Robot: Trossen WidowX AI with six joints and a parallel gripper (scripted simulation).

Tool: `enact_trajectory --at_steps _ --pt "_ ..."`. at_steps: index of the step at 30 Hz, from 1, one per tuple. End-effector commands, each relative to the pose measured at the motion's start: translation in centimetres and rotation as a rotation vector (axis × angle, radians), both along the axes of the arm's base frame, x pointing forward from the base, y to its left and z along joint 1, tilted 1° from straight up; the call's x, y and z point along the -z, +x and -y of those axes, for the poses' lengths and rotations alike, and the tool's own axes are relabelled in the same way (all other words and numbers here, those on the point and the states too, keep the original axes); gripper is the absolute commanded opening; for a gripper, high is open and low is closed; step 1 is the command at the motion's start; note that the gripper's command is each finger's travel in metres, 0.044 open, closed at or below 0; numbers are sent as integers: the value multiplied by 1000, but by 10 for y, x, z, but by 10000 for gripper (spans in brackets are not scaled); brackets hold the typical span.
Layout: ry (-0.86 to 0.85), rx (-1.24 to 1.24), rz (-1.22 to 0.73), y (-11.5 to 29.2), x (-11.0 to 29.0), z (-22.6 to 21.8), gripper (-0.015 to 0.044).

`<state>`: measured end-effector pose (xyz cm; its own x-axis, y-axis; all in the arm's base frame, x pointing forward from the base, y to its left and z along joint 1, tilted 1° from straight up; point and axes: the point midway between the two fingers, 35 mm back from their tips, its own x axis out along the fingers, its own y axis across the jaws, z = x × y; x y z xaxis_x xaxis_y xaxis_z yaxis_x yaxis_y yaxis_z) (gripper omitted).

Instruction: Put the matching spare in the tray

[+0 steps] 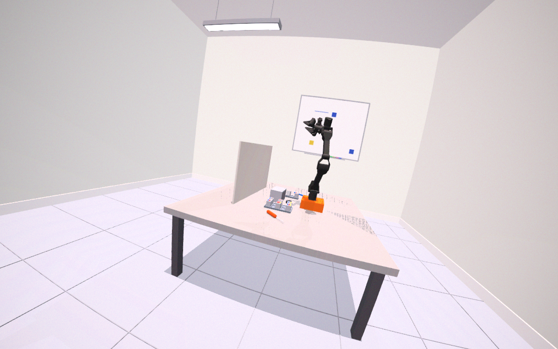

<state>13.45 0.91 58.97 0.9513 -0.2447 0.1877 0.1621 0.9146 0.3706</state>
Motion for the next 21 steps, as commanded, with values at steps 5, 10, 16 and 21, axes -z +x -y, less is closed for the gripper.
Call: enact_trajectory --at_steps 5,10,16,21 --pt "0 0 0 0 0 0 440" --pt "39 -10 -6 3 2 19 440" --pt "192 -50 -90 35 26 91 440" --pt "316 -75 -238 81 67 132 440"
